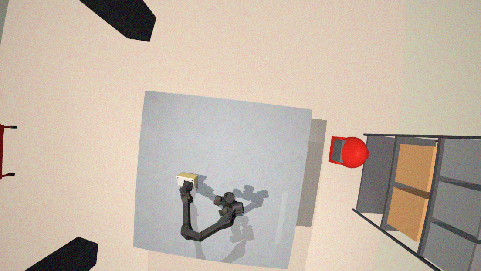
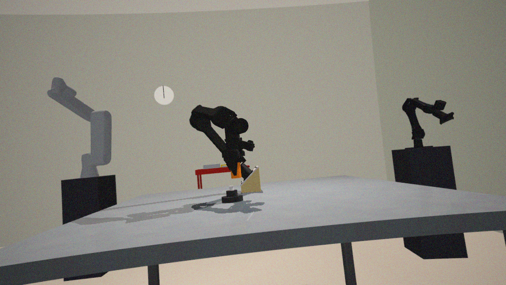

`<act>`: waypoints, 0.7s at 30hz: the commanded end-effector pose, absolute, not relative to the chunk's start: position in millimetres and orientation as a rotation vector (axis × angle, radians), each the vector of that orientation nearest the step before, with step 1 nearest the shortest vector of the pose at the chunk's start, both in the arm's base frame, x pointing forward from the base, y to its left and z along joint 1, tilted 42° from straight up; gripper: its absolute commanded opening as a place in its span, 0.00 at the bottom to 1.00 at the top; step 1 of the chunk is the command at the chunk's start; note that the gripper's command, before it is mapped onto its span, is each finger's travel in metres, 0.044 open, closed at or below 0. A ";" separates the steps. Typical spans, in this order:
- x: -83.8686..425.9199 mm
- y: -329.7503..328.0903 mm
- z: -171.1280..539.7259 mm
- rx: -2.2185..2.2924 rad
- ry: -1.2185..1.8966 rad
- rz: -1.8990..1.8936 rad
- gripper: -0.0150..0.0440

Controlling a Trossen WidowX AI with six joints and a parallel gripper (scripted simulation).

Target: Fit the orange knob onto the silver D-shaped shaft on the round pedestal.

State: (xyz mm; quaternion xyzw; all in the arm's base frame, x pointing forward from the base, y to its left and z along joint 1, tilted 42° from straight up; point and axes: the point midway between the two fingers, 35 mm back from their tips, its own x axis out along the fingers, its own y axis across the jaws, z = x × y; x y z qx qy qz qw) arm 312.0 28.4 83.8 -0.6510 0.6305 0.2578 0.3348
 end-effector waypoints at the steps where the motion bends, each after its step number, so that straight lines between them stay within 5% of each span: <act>1: 309.9 17.4 91.0 -1.707 1.640 0.665 0.25; 21: 308.5 5.0 97.1 -1.458 1.648 0.349 0.25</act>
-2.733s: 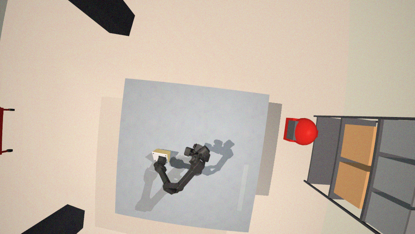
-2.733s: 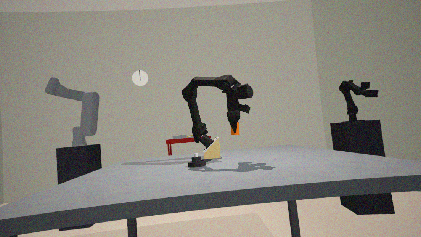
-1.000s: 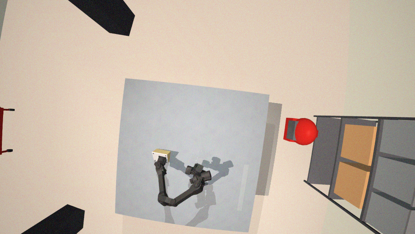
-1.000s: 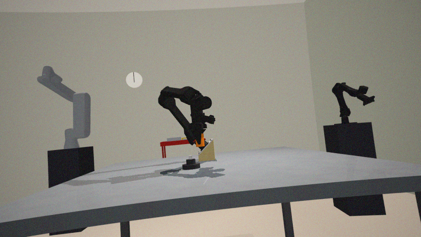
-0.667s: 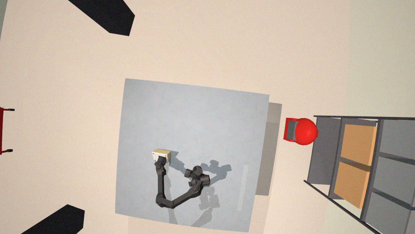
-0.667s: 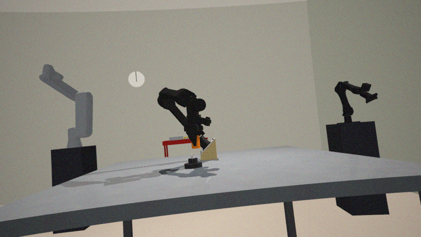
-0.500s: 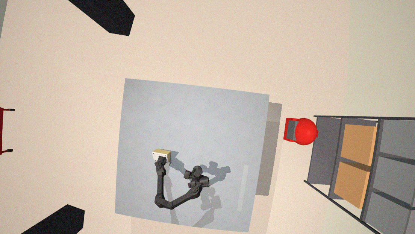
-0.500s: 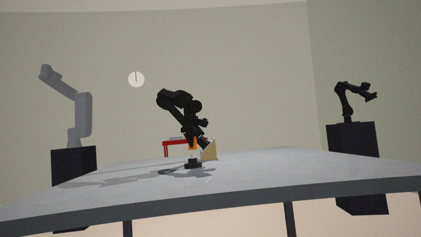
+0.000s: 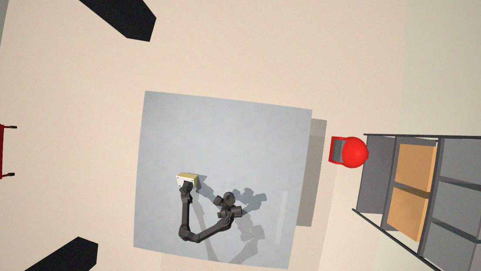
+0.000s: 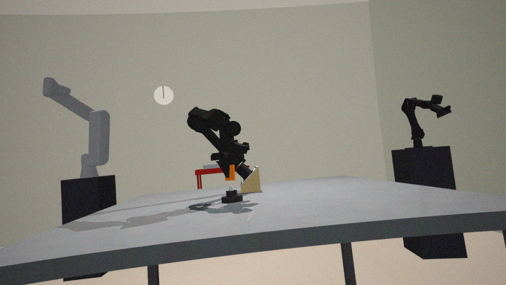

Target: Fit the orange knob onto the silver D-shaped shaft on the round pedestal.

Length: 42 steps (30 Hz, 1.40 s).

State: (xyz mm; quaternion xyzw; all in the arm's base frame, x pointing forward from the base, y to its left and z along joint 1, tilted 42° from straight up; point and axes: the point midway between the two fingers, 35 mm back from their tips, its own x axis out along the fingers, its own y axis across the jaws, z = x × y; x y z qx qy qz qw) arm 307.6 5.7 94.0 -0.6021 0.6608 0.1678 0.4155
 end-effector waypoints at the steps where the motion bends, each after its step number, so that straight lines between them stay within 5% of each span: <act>1: 308.8 4.9 97.2 -1.438 1.647 0.326 0.25; 42: 308.0 6.3 95.9 -0.561 1.415 -0.548 0.25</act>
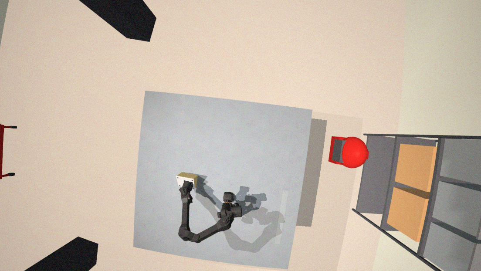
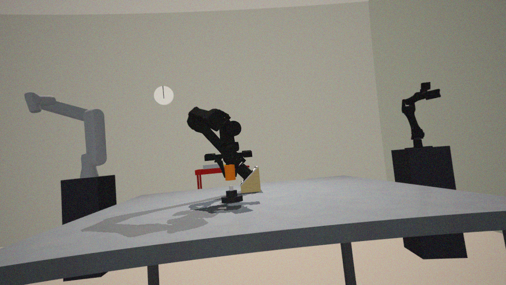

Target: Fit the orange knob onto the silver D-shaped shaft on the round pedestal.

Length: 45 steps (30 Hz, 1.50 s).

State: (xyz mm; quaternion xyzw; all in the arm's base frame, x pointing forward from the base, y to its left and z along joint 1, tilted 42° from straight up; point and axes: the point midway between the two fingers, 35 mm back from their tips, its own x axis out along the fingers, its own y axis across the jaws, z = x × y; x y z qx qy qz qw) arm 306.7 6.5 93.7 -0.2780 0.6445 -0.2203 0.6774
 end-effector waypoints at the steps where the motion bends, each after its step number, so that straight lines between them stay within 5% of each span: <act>1: 308.3 6.2 96.0 -0.540 1.406 -0.566 0.25; 25: 309.0 7.8 94.7 -0.005 1.127 -0.978 0.25; 45: 307.1 -7.4 77.7 0.022 1.109 -0.998 0.25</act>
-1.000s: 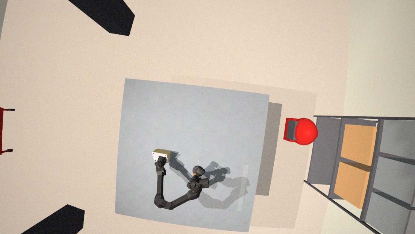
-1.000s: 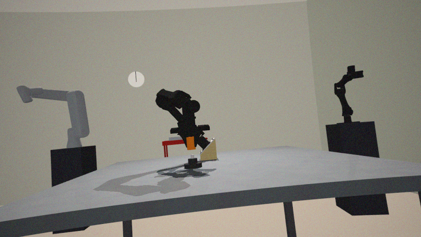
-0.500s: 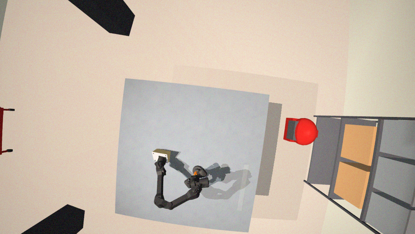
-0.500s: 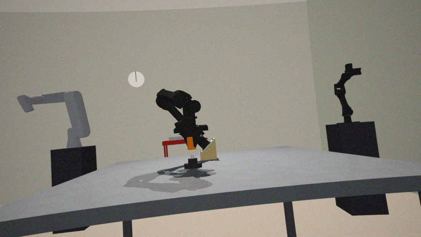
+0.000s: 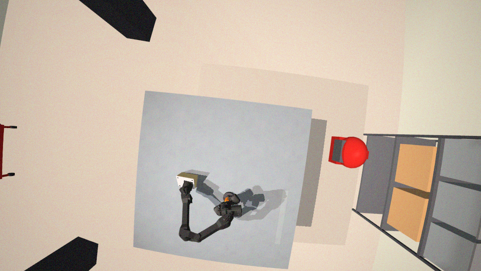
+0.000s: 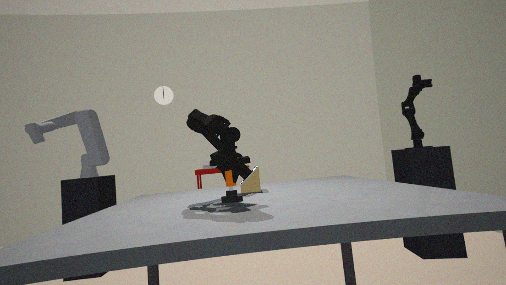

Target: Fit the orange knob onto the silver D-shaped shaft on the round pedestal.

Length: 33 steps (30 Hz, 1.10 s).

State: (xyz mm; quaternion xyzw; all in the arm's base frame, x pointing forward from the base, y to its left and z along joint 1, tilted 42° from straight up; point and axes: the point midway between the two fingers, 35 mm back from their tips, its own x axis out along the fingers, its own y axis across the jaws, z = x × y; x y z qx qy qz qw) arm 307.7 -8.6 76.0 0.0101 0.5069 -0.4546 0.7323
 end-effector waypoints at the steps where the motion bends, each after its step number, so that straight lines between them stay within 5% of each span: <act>1: 307.3 -7.2 77.8 0.022 1.109 -0.998 0.25; 33: 309.9 -8.3 76.6 0.023 1.109 -0.998 0.25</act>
